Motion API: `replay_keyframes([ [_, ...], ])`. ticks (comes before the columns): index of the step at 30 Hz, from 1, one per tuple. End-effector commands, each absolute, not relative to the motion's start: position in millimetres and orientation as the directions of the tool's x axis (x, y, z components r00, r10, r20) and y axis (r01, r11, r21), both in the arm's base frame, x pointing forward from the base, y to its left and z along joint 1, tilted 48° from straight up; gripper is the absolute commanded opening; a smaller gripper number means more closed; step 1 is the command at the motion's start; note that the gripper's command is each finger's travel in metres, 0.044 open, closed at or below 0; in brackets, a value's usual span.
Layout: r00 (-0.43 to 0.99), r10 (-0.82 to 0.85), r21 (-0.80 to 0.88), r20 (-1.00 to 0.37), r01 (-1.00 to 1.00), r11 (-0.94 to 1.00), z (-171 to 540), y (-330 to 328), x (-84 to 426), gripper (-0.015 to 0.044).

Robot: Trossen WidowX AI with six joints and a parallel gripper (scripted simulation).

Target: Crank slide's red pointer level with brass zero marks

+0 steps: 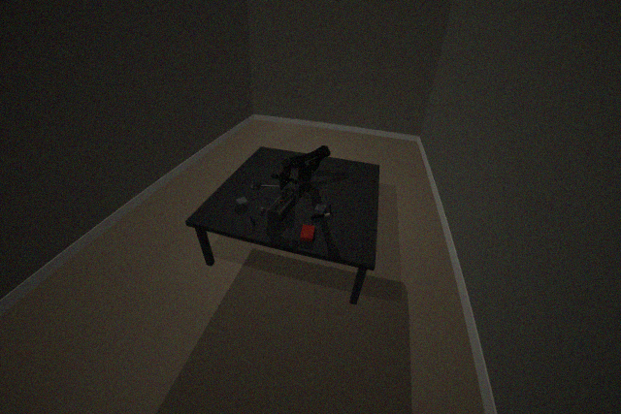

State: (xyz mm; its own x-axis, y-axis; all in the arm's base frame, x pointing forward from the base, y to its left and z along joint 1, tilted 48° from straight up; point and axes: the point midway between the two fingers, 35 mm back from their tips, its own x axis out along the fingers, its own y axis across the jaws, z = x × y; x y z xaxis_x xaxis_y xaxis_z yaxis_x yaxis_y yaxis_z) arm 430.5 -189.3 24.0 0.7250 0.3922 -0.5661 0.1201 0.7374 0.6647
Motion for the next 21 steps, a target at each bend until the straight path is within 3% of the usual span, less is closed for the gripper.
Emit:
replay_keyframes([
  [1,0.725,0.392,0.665,-0.566,0.120,0.737,24.0,-189.3,430.5,0.0000],
  [8,0.725,0.392,0.665,-0.566,0.120,0.737,24.0,-189.3,430.5,0.0000],
  [21,0.725,0.392,0.665,-0.566,0.120,0.737,24.0,-189.3,430.5,0.0341],
])
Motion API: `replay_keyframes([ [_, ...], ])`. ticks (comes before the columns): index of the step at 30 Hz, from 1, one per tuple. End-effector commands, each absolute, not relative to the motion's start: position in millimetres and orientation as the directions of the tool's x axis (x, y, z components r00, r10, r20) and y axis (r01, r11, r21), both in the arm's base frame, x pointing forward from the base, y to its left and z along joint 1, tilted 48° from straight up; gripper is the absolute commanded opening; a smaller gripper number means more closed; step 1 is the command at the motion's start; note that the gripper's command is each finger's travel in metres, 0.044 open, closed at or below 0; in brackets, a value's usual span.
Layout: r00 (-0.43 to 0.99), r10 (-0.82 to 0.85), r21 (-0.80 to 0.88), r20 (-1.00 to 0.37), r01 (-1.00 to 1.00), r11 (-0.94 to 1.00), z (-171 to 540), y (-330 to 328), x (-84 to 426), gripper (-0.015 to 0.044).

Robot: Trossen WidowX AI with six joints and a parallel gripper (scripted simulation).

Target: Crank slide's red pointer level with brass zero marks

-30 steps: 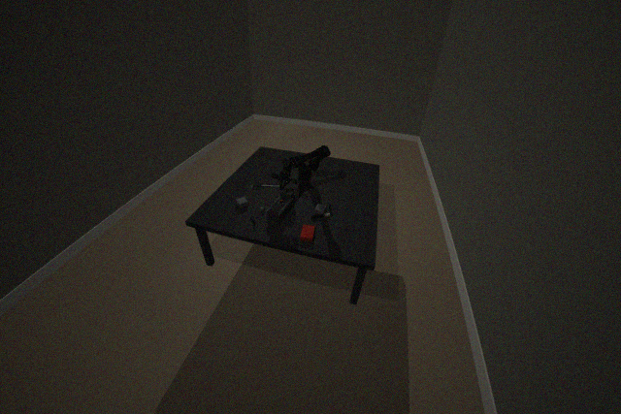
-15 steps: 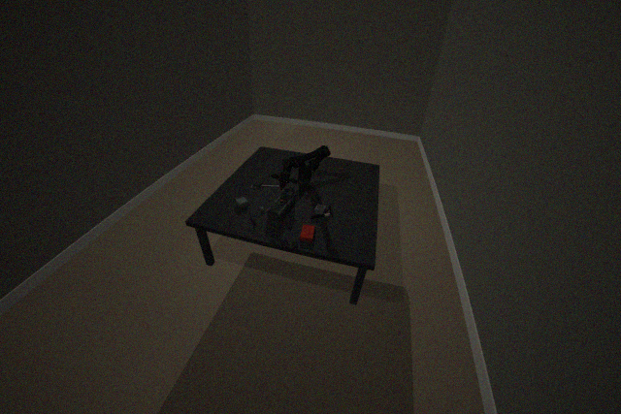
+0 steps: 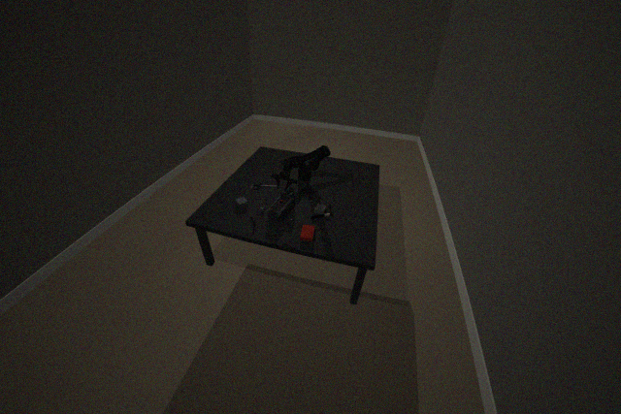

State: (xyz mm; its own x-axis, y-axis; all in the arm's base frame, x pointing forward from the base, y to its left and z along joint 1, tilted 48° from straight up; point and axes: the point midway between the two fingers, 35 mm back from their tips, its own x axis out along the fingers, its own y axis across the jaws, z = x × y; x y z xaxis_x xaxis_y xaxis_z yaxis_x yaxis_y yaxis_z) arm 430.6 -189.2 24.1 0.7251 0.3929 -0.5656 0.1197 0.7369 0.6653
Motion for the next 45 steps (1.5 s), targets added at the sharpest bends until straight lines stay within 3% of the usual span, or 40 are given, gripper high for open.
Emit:
replay_keyframes([
  [1,0.725,0.392,0.665,-0.566,0.120,0.737,24.0,-189.3,430.5,0.0368],
  [4,0.725,0.392,0.665,-0.566,0.120,0.737,24.0,-189.3,430.5,0.0440],
  [5,0.725,0.392,0.665,-0.566,0.120,0.737,24.0,-189.3,430.5,0.0440],
  [22,0.725,0.392,0.665,-0.566,0.120,0.737,24.0,-189.3,430.5,0.0000],
  [41,0.725,0.393,0.665,-0.566,0.120,0.737,24.1,-189.2,430.5,0.0000],
  [45,0.725,0.393,0.665,-0.566,0.120,0.737,24.1,-189.2,430.5,0.0105],
])
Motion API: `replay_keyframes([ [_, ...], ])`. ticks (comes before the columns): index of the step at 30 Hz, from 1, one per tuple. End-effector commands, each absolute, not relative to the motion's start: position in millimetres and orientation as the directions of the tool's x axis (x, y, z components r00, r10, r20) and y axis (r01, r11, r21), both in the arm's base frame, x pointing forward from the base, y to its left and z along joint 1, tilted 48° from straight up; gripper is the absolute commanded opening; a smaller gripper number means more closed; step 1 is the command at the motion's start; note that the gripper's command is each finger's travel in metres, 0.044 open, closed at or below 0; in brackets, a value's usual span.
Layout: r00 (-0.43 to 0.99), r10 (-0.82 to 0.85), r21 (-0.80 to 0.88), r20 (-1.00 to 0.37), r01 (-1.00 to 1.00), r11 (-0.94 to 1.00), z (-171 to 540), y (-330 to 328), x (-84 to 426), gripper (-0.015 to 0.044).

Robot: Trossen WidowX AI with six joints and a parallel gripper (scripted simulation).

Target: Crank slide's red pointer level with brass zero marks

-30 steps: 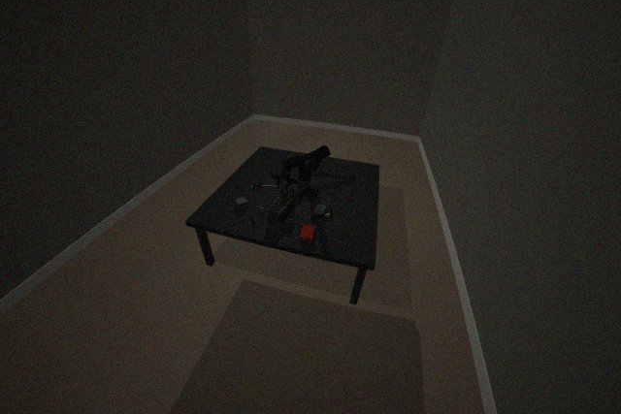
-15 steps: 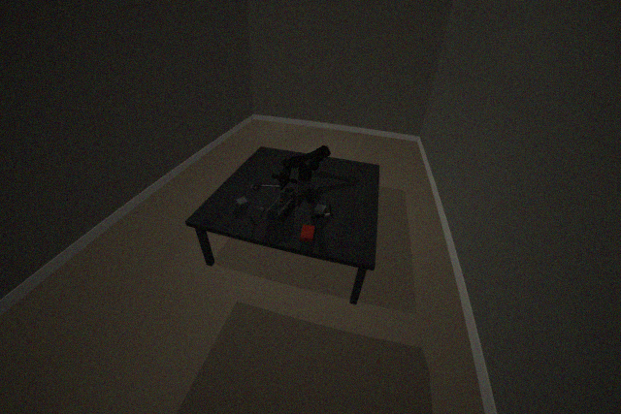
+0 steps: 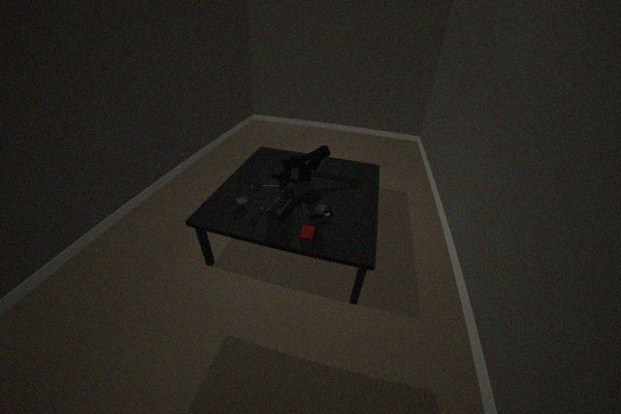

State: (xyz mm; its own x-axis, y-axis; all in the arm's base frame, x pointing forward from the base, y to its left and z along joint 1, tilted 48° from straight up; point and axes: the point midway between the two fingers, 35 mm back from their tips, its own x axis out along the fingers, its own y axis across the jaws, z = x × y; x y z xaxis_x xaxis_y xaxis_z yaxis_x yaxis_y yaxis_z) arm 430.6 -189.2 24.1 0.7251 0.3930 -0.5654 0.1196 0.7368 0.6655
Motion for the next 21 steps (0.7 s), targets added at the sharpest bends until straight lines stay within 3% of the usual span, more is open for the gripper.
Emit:
replay_keyframes([
  [1,0.725,0.393,0.665,-0.566,0.120,0.737,24.1,-189.2,430.5,0.0131],
  [13,0.725,0.393,0.665,-0.566,0.120,0.737,24.1,-189.2,430.5,0.0440],
  [14,0.725,0.393,0.665,-0.566,0.120,0.737,24.1,-189.2,430.5,0.0440],
  [21,0.725,0.393,0.665,-0.566,0.120,0.737,24.1,-189.2,430.5,0.0256],
])
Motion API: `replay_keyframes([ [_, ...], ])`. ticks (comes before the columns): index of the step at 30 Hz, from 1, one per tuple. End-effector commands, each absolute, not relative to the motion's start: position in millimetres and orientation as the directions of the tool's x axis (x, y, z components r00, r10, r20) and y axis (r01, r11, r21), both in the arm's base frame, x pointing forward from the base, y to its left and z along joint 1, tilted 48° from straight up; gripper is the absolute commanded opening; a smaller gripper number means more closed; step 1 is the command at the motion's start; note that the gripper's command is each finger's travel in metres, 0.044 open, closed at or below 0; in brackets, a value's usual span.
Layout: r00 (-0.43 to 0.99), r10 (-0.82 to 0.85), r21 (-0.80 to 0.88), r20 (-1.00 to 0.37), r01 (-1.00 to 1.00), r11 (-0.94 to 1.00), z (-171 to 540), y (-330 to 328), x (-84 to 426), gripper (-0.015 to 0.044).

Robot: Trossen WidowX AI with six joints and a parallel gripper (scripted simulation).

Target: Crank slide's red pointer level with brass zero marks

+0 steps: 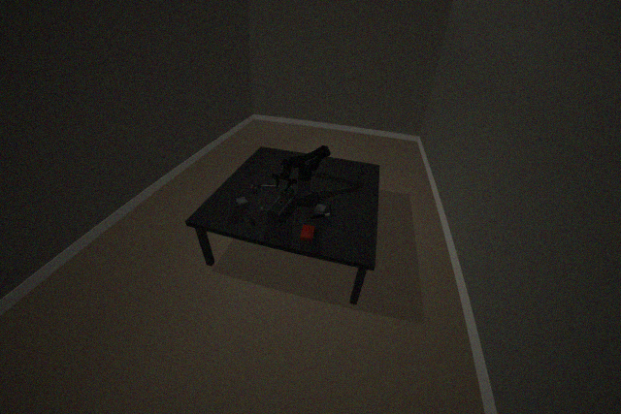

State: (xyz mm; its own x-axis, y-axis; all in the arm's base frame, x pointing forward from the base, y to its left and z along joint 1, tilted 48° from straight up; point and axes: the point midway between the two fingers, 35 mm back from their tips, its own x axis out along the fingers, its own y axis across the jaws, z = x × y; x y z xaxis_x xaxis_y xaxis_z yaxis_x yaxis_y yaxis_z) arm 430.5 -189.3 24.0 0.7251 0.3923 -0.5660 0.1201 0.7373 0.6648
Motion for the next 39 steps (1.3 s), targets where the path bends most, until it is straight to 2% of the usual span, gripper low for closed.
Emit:
replay_keyframes([
  [1,0.725,0.393,0.665,-0.566,0.120,0.737,24.1,-189.2,430.5,0.0230],
  [10,0.725,0.393,0.665,-0.566,0.120,0.737,24.1,-189.2,430.5,0.0000],
  [29,0.725,0.393,0.665,-0.565,0.120,0.737,24.1,-189.2,430.6,0.0000],
  [39,0.725,0.393,0.665,-0.565,0.120,0.737,24.1,-189.2,430.6,0.0263],
])
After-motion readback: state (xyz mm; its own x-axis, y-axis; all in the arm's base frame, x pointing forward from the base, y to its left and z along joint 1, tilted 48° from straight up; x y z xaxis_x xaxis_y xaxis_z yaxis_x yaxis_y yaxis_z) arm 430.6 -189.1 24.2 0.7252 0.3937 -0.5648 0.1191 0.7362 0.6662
